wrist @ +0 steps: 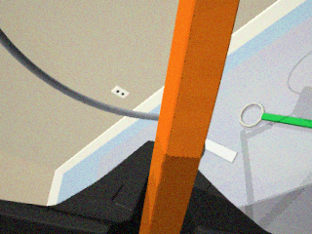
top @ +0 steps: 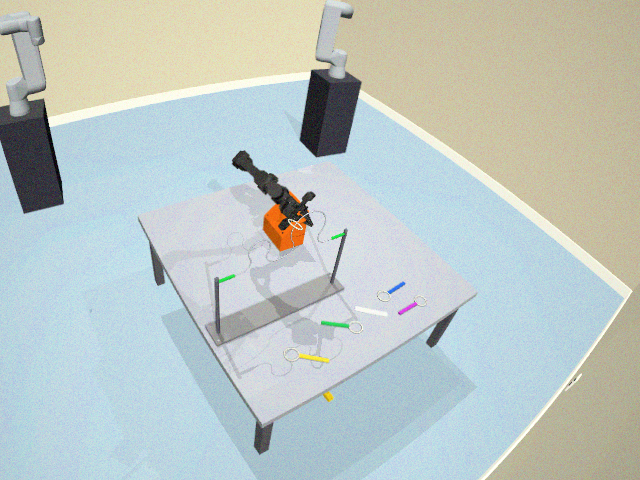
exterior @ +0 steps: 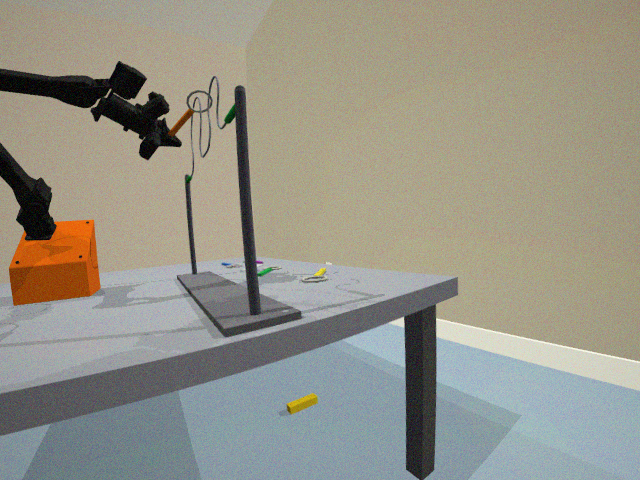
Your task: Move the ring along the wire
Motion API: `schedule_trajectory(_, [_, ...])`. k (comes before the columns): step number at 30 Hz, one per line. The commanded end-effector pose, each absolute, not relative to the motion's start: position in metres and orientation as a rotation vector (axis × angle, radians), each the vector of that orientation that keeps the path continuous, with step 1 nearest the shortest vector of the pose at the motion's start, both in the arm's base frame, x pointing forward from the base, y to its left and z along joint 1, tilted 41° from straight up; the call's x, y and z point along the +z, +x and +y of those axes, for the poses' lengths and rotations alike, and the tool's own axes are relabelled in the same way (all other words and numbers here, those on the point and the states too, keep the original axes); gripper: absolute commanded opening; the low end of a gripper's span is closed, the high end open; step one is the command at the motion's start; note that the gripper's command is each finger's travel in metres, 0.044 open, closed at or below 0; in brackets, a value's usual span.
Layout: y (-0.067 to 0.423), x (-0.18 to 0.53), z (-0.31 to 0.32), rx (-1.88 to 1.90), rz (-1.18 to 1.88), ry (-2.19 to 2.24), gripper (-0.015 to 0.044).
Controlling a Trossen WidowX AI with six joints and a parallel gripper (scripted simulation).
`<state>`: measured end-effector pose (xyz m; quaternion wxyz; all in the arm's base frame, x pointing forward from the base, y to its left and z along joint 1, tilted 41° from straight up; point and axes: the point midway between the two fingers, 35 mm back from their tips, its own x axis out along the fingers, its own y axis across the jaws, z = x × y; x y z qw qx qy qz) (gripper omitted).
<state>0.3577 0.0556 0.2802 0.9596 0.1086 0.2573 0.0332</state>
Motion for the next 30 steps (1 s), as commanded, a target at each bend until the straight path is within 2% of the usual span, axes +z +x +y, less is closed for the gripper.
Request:
schedule_trajectory(1, [0.358,0.279,0.053,0.053,0.521,0.174,-0.0150])
schedule_trajectory(30, [0.360,0.277,0.037,-0.038,0.478,-0.188,-0.0150])
